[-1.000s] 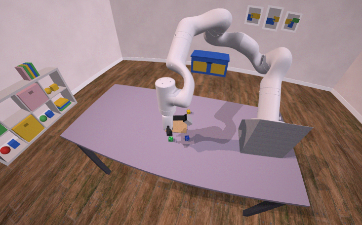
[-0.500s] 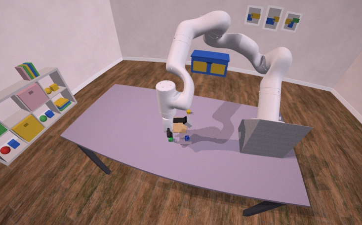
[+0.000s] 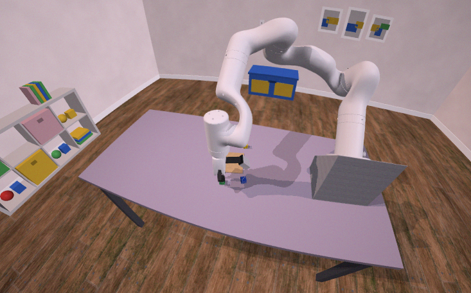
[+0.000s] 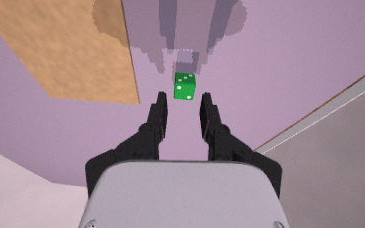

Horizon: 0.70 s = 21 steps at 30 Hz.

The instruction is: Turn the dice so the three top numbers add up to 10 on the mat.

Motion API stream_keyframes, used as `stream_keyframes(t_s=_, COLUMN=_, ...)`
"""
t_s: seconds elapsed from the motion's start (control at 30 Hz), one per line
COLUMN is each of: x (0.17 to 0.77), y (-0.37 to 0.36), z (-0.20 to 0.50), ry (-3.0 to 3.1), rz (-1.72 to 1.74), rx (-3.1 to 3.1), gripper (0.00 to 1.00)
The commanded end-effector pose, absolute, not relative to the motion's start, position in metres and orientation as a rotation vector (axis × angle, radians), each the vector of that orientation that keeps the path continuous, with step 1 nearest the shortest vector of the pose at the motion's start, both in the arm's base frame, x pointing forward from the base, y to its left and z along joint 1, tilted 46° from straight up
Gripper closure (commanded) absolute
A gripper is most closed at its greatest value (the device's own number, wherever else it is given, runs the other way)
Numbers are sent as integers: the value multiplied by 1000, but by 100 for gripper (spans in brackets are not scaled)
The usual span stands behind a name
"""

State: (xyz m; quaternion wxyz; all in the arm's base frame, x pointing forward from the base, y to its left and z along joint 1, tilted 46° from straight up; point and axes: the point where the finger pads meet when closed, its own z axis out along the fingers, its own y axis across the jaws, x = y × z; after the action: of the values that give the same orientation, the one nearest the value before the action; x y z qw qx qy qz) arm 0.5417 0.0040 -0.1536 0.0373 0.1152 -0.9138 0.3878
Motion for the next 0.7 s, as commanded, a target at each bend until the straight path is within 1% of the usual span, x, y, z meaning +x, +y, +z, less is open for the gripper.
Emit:
stream_keyframes(t_s=0.0, x=543, y=1, z=-157, ry=-2806, rz=1190, rx=354, gripper=58)
stream_keyframes(t_s=0.67, x=543, y=-4, z=-161, ry=-2806, rz=1190, rx=354, gripper=58)
